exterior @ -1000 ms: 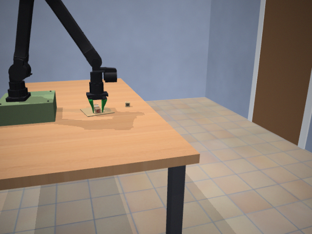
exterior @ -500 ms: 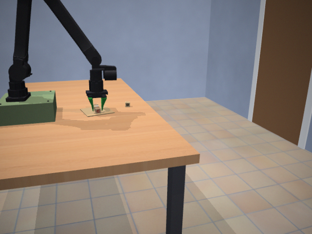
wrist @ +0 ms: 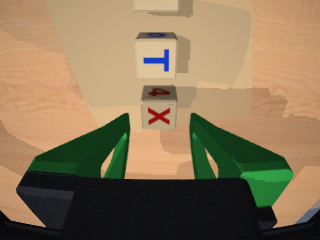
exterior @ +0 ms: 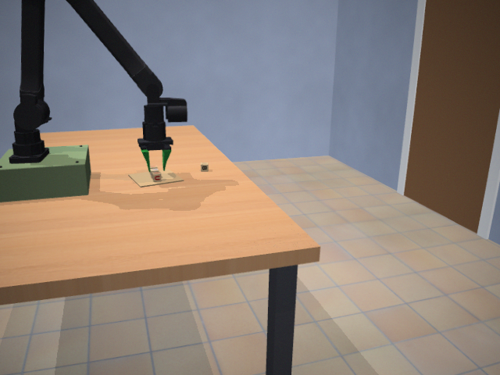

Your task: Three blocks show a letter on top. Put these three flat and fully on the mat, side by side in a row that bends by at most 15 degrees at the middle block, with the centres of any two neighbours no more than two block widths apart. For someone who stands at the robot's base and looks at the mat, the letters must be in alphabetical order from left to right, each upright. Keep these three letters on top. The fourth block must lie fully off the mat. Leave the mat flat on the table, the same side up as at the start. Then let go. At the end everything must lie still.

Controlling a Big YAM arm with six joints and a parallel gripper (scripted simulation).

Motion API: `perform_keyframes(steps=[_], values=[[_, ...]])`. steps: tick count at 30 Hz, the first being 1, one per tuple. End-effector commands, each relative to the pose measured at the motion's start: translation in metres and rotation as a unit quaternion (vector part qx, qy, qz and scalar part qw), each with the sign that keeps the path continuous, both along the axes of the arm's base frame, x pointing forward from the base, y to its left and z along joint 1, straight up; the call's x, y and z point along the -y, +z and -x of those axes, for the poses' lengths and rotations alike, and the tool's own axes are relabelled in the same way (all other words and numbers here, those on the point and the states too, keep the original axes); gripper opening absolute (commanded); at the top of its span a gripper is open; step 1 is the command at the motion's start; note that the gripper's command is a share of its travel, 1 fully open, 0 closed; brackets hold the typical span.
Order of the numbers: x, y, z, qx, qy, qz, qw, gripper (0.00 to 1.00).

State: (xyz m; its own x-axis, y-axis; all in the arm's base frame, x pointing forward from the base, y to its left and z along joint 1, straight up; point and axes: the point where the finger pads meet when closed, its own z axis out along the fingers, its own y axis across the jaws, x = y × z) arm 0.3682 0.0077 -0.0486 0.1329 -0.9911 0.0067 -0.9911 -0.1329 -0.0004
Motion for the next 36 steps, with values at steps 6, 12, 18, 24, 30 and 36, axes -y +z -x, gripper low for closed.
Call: perform_keyframes(steps=[6, 12, 18, 24, 30, 36], values=[[0.002, 0.033, -0.028, 0.033, 0.000, -0.003, 0.999, 0.44], [0.002, 0.035, -0.028, 0.032, 0.000, -0.003, 0.999, 0.44], [0.002, 0.037, -0.028, 0.033, 0.000, -0.003, 0.999, 0.44], [0.002, 0.038, -0.028, 0.033, 0.000, -0.003, 0.999, 0.44], [0.002, 0.043, -0.028, 0.033, 0.000, -0.003, 0.999, 0.44], [0.001, 0.057, -0.028, 0.034, 0.000, -0.003, 0.999, 0.44]])
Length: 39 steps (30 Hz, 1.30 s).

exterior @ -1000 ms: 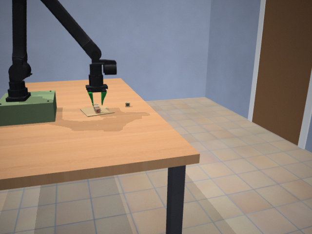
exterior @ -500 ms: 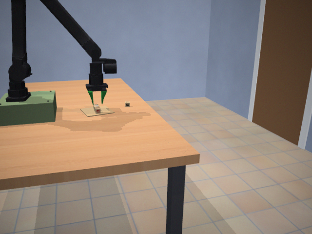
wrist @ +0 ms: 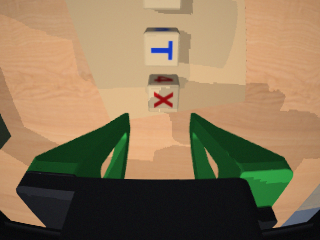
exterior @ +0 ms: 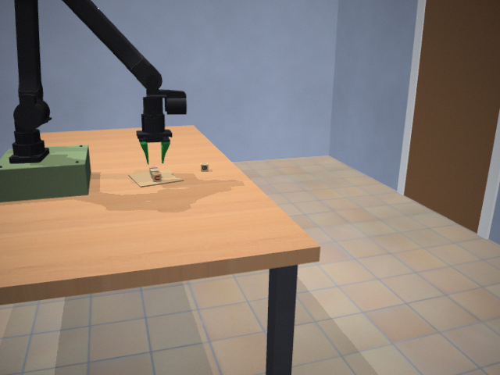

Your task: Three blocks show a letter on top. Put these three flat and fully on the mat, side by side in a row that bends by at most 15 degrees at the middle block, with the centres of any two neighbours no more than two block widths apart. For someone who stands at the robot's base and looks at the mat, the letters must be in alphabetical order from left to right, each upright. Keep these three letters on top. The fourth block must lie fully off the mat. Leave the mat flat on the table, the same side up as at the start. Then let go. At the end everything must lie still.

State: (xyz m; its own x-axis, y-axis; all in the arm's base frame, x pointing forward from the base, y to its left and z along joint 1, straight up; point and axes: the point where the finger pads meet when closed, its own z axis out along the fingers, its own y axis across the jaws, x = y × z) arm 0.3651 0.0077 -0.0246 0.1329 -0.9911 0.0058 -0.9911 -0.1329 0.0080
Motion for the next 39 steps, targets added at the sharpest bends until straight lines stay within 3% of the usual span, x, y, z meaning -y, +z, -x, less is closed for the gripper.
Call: perform_keyframes(steps=[1, 7, 18, 19, 39], values=[[0.001, 0.036, -0.031, 0.038, 0.000, -0.003, 0.999, 0.44], [0.001, 0.053, -0.031, 0.039, 0.000, -0.003, 0.999, 0.44], [0.001, 0.060, -0.030, 0.038, 0.000, -0.003, 0.999, 0.44], [0.001, 0.060, -0.030, 0.037, 0.000, -0.003, 0.999, 1.00], [0.001, 0.060, -0.030, 0.037, 0.000, -0.003, 0.999, 1.00]])
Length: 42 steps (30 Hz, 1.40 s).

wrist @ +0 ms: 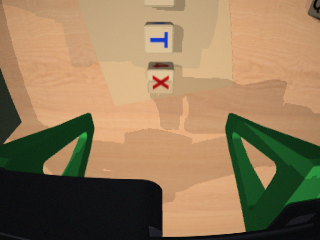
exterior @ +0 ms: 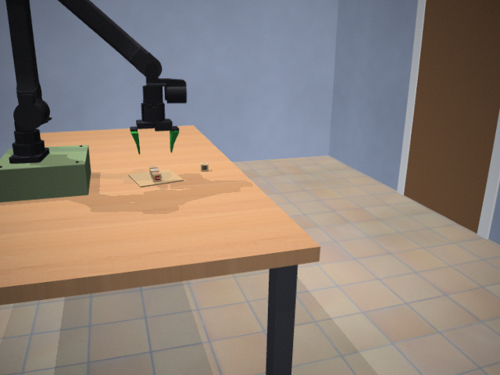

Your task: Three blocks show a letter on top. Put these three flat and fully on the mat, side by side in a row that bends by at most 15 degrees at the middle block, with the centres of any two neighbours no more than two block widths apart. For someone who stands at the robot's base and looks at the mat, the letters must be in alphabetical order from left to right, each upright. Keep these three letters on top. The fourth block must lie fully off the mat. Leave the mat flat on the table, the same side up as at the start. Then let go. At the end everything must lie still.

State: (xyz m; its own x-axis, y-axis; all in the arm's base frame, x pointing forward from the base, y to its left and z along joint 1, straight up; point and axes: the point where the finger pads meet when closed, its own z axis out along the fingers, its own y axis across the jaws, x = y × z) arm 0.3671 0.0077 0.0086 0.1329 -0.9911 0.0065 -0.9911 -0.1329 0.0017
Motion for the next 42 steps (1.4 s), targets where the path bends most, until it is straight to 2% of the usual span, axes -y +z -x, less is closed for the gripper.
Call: perform_keyframes(steps=[1, 28, 32, 36, 38, 42], values=[[0.001, 0.026, -0.028, 0.034, 0.000, -0.003, 0.999, 1.00], [0.001, 0.030, -0.028, 0.037, 0.000, -0.003, 0.999, 1.00], [0.000, 0.041, -0.028, 0.037, 0.000, -0.003, 0.999, 1.00], [0.000, 0.060, -0.027, 0.038, 0.000, -0.003, 0.999, 1.00], [0.000, 0.060, -0.027, 0.038, 0.000, -0.003, 0.999, 1.00], [-0.001, 0.085, -0.026, 0.039, 0.000, -0.003, 0.999, 1.00]])
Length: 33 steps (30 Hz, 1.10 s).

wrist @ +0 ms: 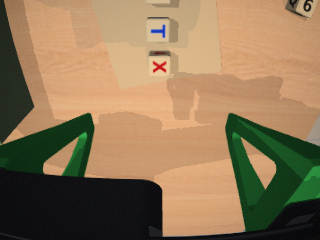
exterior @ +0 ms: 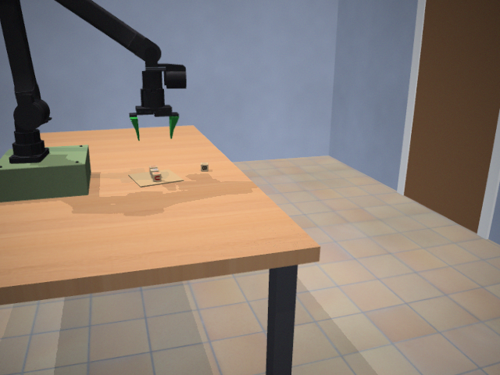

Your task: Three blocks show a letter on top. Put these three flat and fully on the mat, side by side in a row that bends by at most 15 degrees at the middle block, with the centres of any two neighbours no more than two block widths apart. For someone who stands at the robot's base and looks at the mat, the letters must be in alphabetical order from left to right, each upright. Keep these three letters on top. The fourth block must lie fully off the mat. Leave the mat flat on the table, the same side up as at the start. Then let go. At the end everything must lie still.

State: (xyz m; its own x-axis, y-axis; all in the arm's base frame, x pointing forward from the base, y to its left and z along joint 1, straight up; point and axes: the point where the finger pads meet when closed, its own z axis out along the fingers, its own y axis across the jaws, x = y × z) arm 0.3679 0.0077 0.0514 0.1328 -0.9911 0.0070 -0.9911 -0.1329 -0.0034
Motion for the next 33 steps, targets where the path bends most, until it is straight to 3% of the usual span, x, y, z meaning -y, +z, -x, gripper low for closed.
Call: perform_keyframes(steps=[1, 9, 33], values=[[-0.001, 0.049, -0.025, 0.037, 0.000, -0.003, 0.999, 1.00], [-0.002, 0.084, -0.023, 0.038, 0.000, -0.003, 0.999, 1.00], [-0.002, 0.078, -0.023, 0.026, 0.000, -0.003, 1.000, 1.00]])
